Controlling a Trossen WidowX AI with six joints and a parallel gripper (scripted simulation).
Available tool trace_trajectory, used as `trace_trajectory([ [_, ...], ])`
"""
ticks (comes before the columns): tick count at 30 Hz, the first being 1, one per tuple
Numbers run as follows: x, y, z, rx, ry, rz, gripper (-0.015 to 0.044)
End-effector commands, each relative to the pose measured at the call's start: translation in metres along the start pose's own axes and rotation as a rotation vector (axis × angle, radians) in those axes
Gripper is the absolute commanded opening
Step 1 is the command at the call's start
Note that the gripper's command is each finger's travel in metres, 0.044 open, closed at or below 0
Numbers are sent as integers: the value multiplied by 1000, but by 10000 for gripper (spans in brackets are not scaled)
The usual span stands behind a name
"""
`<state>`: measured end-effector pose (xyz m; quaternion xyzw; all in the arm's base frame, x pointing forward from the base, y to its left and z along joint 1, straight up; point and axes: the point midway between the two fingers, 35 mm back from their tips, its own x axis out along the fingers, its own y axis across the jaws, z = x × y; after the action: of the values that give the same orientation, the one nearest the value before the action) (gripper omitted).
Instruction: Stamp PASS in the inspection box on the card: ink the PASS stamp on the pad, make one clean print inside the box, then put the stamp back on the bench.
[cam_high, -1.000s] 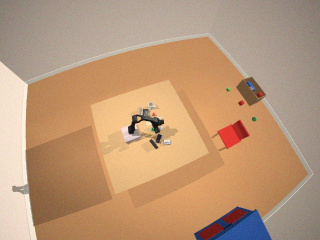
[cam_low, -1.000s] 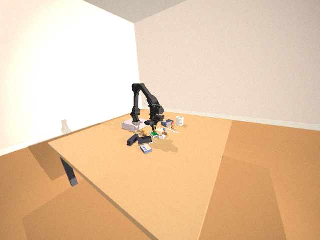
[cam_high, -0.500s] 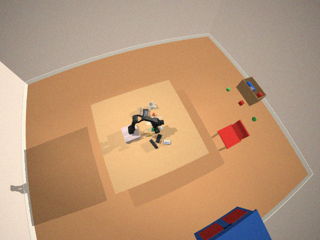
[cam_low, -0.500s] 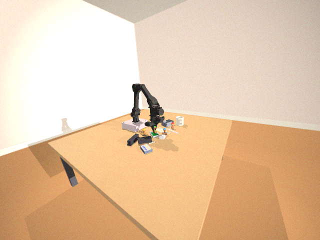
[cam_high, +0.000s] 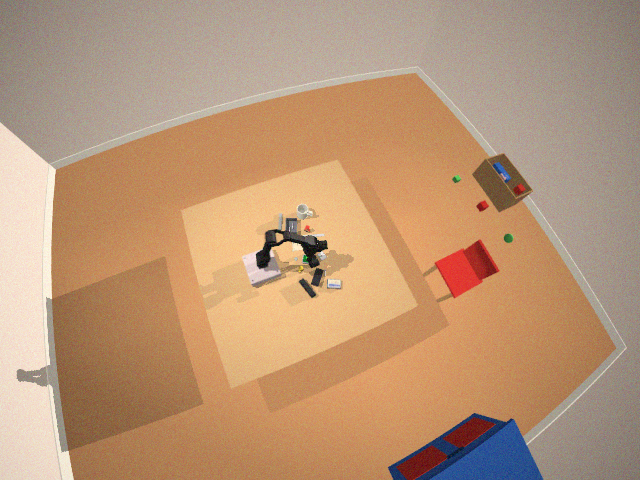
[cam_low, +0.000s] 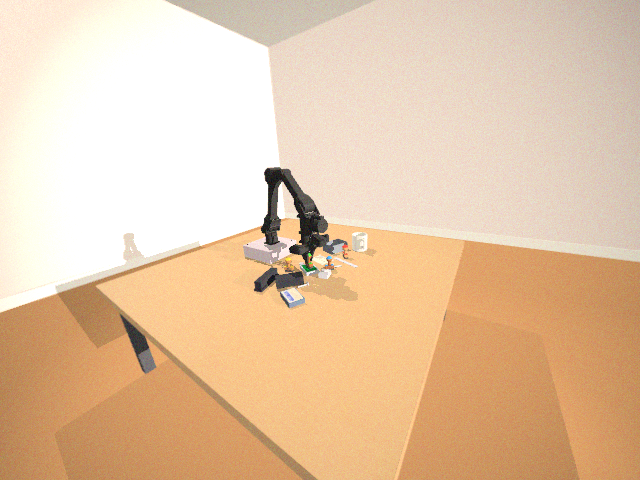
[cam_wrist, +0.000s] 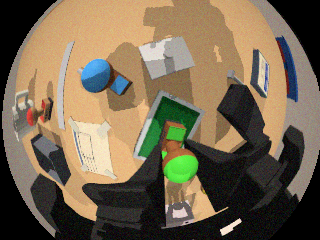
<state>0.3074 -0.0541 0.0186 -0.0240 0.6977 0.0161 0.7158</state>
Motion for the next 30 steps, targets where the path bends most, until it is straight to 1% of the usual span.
trace_trajectory([
  [1, 2, 0, 0, 0, 1, -4, 0],
  [30, 6, 0, 0, 0, 2, -4, 0],
])
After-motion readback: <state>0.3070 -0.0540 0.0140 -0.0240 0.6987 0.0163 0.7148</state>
